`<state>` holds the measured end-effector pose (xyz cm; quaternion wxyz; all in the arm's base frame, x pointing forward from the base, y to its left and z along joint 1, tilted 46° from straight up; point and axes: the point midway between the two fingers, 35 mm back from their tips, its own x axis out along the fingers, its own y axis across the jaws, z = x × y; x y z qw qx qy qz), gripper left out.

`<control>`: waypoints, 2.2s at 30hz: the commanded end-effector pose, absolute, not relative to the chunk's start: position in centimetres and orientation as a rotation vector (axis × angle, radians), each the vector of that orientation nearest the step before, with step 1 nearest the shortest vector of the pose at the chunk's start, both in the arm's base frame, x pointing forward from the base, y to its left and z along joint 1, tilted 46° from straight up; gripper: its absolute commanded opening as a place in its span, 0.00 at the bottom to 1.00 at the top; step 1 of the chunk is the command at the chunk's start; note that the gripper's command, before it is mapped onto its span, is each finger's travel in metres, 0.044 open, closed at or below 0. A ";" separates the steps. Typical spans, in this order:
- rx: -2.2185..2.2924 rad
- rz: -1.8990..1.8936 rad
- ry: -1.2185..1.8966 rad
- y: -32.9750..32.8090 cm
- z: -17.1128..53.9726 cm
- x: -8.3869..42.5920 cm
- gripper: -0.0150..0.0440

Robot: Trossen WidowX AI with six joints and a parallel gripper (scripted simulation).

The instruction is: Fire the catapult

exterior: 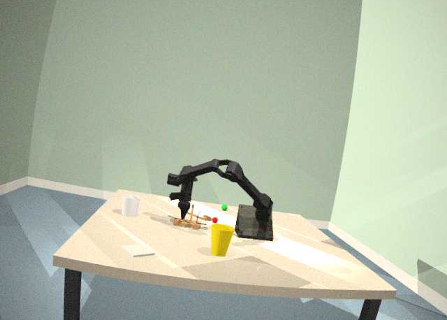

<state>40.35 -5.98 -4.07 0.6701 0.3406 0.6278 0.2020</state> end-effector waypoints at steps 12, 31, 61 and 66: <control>0.767 0.455 1.416 -9.3 -0.8 39.7 0.25; 0.773 0.454 1.414 -8.0 -2.1 40.3 0.25; 0.764 0.462 1.423 -6.1 -3.8 40.5 0.57; 0.764 0.462 1.423 -6.1 -3.8 40.5 0.79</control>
